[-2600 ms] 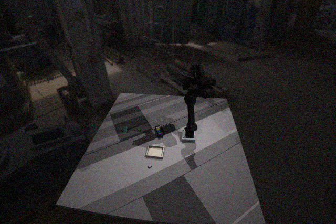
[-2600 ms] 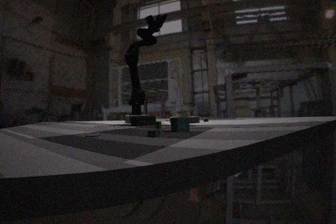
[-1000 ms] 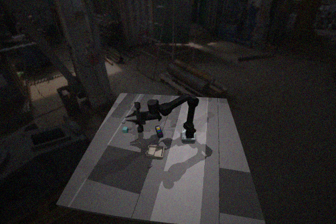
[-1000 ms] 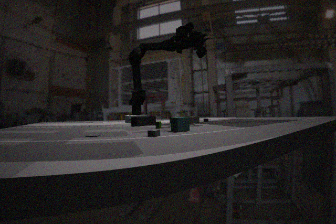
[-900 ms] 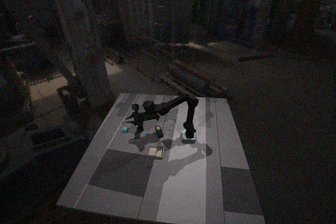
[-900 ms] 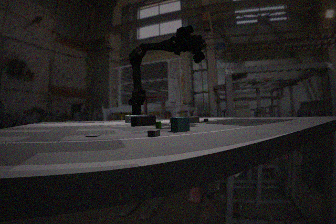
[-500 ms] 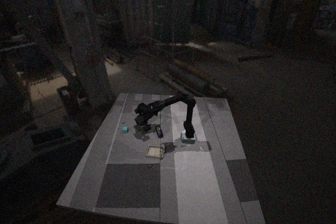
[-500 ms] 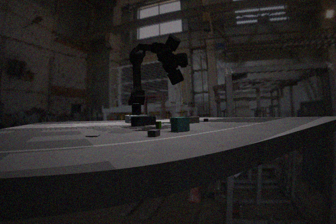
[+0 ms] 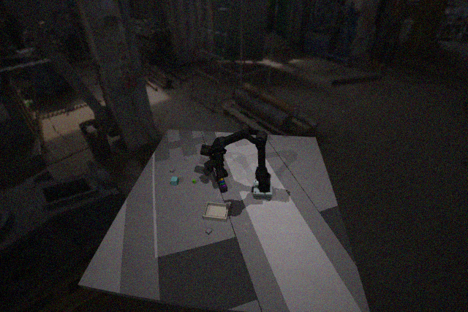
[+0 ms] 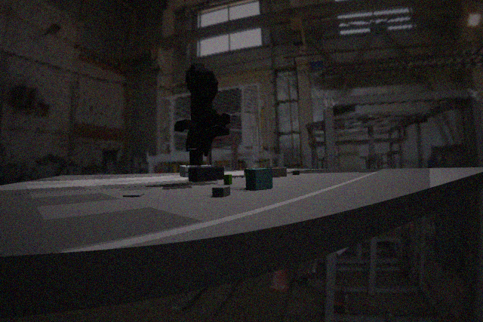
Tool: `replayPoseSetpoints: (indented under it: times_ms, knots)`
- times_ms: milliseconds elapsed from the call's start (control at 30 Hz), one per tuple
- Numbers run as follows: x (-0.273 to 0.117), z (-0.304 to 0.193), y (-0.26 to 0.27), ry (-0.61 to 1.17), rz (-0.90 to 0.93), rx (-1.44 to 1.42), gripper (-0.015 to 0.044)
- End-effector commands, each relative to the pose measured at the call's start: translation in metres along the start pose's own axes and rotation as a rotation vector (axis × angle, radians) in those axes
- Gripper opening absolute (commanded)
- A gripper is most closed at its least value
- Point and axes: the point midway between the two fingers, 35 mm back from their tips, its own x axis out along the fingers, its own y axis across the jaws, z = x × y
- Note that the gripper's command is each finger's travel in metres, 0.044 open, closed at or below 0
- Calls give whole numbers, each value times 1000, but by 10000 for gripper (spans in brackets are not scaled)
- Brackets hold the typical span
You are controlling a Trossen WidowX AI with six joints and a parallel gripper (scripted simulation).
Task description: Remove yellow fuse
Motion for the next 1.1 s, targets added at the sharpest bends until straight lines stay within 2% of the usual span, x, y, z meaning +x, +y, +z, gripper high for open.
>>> replayPoseSetpoints:
  times_ms: [0,1067]
  knots:
    - [3,-7,3,23,35,22,73]
    - [28,-11,1,24,34,22,73]
